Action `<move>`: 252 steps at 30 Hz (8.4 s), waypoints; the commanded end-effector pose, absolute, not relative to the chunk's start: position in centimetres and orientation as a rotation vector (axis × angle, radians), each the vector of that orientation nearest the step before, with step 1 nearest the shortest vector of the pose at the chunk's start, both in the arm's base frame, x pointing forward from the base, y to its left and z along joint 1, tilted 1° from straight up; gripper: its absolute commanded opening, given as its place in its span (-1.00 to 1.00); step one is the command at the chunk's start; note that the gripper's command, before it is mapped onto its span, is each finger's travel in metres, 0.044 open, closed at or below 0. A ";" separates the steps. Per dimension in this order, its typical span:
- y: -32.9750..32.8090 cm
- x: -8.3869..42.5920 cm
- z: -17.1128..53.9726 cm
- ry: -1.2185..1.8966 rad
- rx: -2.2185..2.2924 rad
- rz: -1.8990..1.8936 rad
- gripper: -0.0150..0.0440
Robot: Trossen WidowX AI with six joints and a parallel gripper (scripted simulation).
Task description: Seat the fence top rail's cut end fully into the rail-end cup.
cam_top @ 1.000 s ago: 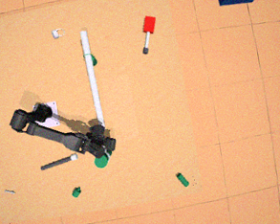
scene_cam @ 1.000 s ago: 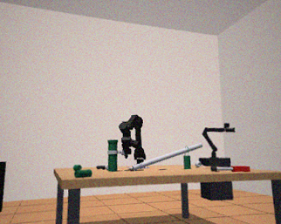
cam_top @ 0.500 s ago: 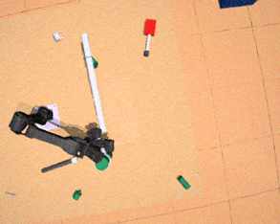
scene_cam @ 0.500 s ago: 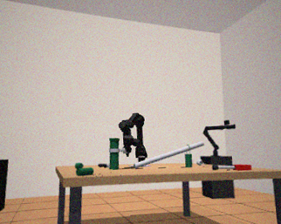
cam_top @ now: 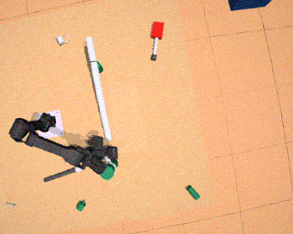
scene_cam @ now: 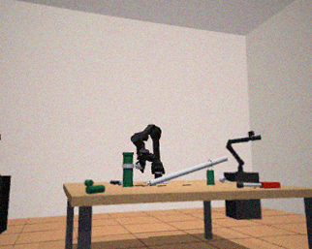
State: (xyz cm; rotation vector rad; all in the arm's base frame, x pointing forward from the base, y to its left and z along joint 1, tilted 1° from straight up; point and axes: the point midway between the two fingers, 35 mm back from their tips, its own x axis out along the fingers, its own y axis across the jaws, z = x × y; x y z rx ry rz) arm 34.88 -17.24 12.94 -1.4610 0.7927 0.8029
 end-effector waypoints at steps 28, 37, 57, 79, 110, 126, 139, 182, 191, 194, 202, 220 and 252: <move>-17.3 34.4 12.9 0.757 -1.490 0.845 -0.49; -17.3 34.4 12.9 0.757 -1.490 0.845 -0.05; -13.2 33.9 16.8 0.748 -1.489 0.853 1.00; -2.5 31.8 24.2 1.026 -0.246 0.116 1.00; -0.9 31.2 24.6 1.065 0.146 -0.117 1.00; 1.5 32.2 17.6 1.216 1.157 -1.126 1.00; 1.5 32.2 17.6 1.216 1.157 -1.126 1.00; 1.5 32.6 9.9 1.216 1.157 -1.126 1.00; 1.5 32.6 8.4 1.216 1.157 -1.126 1.00; 1.5 32.6 7.9 1.216 1.157 -1.126 1.00; 1.4 32.5 6.7 1.216 1.157 -1.127 1.00; 1.4 32.5 6.6 1.216 1.157 -1.127 -0.03; -0.2 33.0 14.0 1.027 0.979 -1.220 -0.49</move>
